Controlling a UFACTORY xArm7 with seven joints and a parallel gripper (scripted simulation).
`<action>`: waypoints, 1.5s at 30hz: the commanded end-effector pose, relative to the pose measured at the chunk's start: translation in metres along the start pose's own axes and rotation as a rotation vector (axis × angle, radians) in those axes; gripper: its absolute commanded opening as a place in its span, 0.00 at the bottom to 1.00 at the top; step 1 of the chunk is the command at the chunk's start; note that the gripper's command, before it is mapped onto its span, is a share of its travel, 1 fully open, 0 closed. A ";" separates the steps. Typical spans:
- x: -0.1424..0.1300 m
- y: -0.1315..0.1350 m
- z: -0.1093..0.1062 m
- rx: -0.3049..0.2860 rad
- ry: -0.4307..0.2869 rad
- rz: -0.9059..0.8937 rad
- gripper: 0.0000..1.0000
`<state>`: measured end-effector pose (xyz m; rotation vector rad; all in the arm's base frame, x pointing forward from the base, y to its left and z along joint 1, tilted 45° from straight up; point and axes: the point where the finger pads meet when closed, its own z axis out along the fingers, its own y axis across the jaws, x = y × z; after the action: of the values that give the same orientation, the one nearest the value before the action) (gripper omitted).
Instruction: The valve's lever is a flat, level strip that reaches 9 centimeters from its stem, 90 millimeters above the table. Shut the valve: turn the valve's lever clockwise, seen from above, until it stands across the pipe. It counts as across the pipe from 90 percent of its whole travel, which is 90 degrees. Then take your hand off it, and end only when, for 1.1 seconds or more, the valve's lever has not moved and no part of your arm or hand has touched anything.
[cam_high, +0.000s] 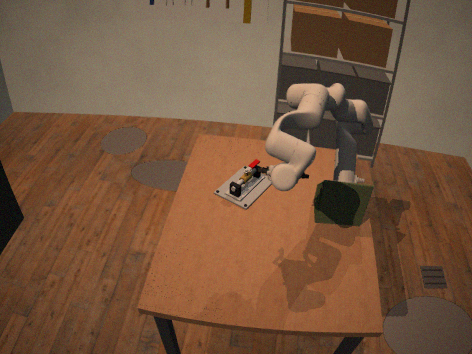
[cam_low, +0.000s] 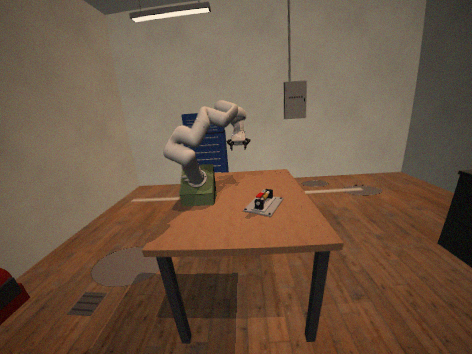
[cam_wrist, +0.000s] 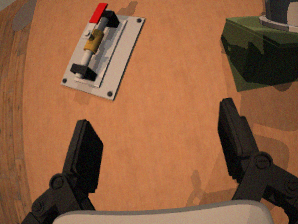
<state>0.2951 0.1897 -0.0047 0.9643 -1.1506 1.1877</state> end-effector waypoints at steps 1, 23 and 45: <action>0.013 -0.032 0.018 -0.023 -0.125 0.056 1.00; 0.069 -0.129 0.278 -0.206 -0.941 0.401 1.00; 0.078 -0.121 0.345 -0.208 -0.953 0.407 0.00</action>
<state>0.3631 -0.1505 0.1355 1.1983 -2.2622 0.8668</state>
